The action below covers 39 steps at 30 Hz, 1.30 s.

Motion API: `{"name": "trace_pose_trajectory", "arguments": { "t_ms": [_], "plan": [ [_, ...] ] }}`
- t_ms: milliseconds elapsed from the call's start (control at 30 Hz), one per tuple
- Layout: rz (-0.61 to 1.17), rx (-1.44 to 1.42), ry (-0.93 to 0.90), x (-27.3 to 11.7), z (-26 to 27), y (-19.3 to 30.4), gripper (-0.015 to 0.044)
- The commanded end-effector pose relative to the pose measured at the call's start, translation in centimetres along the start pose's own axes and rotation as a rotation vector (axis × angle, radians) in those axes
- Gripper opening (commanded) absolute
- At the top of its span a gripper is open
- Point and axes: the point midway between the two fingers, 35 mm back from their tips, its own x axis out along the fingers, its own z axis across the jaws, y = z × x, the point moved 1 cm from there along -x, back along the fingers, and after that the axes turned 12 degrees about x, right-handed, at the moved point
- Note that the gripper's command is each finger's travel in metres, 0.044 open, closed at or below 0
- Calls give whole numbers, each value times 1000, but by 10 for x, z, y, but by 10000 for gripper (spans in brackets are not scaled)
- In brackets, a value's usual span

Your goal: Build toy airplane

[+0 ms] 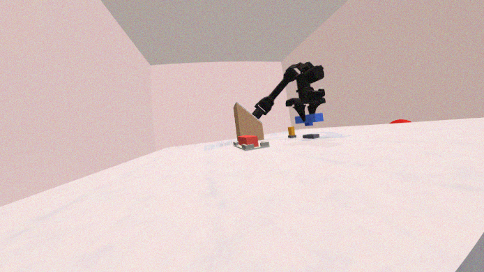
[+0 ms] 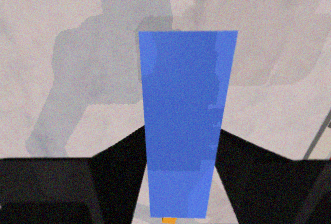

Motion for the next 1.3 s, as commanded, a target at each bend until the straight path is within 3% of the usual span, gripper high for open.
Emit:
{"name": "trace_pose_trajectory", "arguments": {
  "t_ms": [0,633,1267],
  "plan": [
    [-7,-8,-5,-13,2,-2,0],
    [-11,6,-16,-72,2,6,0],
    [-16,-252,5,-66,-49,-12,0]
  ]
}}
